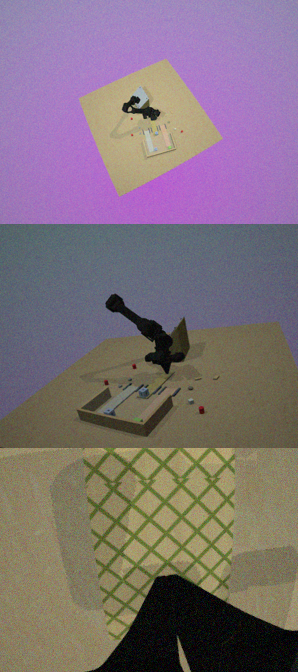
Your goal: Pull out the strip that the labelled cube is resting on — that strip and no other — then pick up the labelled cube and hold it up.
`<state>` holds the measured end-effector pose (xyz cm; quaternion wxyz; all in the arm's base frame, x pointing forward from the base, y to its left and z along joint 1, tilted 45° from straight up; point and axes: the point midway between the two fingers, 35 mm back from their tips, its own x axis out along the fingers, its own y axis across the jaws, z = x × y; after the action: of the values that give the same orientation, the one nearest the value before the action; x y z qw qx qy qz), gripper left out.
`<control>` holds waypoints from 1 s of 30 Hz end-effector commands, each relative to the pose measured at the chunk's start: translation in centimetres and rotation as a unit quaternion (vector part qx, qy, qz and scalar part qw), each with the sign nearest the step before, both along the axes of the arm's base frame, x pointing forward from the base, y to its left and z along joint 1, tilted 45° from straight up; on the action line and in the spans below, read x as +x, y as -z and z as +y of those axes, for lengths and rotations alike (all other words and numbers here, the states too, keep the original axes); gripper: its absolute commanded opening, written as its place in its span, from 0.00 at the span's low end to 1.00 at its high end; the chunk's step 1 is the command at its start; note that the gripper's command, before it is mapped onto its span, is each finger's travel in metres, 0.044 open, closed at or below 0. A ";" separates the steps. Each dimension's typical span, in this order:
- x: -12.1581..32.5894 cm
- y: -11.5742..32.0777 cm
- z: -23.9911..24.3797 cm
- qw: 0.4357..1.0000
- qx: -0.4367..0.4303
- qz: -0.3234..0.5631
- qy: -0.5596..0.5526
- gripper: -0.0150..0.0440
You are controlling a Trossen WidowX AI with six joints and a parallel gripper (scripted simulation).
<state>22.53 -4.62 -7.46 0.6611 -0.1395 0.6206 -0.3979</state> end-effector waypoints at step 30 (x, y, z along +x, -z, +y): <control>3.2 -3.5 2.2 0.994 -0.007 -0.067 0.086 0.52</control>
<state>24.81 -2.19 -4.17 0.6612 -0.0813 0.5961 -0.4482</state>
